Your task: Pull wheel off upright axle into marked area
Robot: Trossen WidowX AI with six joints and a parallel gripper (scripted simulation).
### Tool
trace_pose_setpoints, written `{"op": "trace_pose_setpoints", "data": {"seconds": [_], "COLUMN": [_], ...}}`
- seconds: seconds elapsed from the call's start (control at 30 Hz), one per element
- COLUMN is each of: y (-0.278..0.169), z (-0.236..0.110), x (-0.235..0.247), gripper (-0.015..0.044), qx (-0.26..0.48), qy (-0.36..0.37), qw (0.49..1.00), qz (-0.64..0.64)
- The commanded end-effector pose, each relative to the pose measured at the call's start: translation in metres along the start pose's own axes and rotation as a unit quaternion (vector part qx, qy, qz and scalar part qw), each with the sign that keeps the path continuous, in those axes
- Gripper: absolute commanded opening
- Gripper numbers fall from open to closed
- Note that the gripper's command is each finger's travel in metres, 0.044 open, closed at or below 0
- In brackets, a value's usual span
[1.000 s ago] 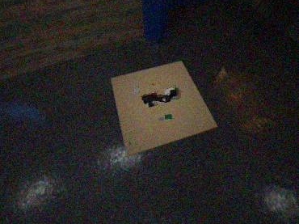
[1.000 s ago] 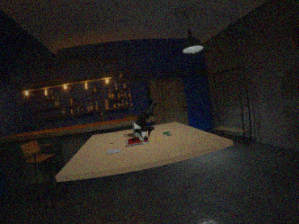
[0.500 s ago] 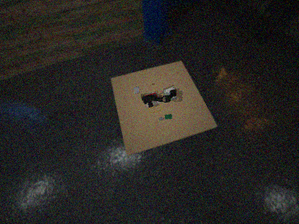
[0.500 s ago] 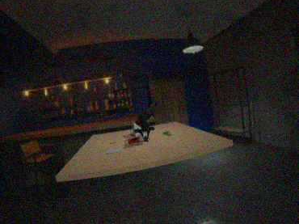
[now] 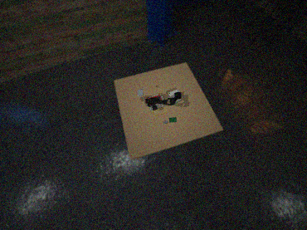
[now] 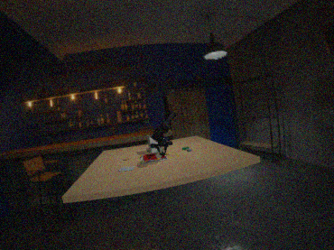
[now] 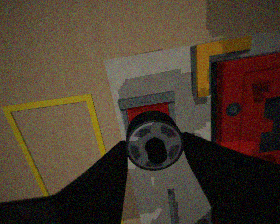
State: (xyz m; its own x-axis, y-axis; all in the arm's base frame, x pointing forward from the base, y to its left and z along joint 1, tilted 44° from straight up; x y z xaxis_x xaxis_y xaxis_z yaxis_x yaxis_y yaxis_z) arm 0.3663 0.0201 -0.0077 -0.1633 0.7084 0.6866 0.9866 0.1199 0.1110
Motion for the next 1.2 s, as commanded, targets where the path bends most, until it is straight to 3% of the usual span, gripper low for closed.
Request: {"op": "trace_pose_setpoints", "data": {"seconds": [0.0, 1.17], "y": [0.000, 0.000], "z": [-0.004, -0.015], "x": [-0.001, -0.001], "gripper": [0.0000, 0.0000], "qx": [-0.002, -0.004], "qy": [-0.001, -0.001], "qw": [1.000, 1.000], "qz": [-0.001, 0.000]}}
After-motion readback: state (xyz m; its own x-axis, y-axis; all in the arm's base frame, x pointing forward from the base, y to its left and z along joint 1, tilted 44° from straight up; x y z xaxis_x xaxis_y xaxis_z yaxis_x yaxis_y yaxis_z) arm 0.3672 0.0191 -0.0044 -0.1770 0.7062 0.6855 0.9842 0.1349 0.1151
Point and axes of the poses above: the point midway between the two fingers, 35 mm back from their tips, its own z axis out along the fingers, its own x axis across the jaws, y = z × x, the point moved 3 cm from there along -z, back along the fingers, and after that the axes turned 14 degrees about -z, right-handed, at the moved point
